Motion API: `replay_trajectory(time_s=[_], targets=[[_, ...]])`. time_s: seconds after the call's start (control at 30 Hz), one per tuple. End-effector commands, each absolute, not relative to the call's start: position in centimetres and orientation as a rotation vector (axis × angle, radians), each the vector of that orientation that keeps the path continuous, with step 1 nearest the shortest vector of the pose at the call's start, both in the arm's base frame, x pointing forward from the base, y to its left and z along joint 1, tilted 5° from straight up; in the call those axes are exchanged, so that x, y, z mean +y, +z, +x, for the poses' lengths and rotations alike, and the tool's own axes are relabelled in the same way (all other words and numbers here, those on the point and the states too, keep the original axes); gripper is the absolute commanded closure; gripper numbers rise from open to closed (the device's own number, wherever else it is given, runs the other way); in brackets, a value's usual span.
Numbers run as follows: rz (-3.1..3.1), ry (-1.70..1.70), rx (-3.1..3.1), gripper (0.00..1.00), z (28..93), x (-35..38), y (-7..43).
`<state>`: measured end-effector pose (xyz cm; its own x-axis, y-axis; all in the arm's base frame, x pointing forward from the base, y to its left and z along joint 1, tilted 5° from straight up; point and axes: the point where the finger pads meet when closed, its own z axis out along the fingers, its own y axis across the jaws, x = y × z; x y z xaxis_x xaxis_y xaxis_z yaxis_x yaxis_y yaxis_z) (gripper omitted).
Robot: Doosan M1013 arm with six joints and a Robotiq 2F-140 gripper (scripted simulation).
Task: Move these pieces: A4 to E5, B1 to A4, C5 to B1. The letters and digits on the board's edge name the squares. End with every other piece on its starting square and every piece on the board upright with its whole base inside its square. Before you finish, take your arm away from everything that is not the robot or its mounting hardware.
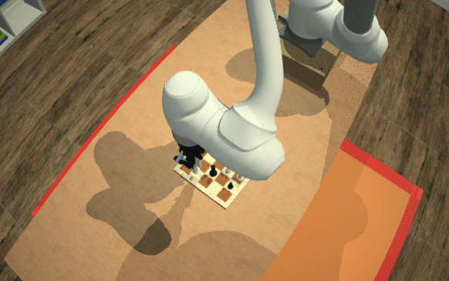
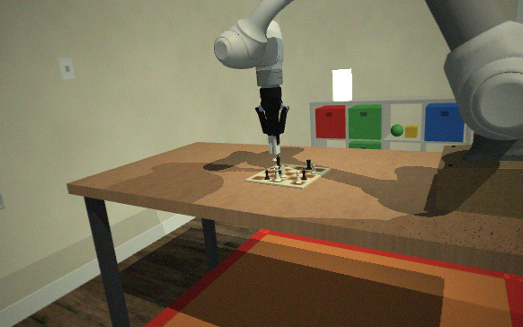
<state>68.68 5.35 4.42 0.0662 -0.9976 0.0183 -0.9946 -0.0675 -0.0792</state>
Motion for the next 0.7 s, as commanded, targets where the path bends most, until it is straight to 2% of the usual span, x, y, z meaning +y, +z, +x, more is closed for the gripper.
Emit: replay_trajectory(time_s=[0.0, 0.23, 0.67], targets=[[-2.260, -0.105, 2.113, 1.00, 68.8, 5.3, 3.5], [-2.260, -0.105, 2.113, 1.00, 68.9, 5.3, 1.8], [-2.260, -0.105, 2.113, 1.00, 68.9, 5.3, 1.7]])
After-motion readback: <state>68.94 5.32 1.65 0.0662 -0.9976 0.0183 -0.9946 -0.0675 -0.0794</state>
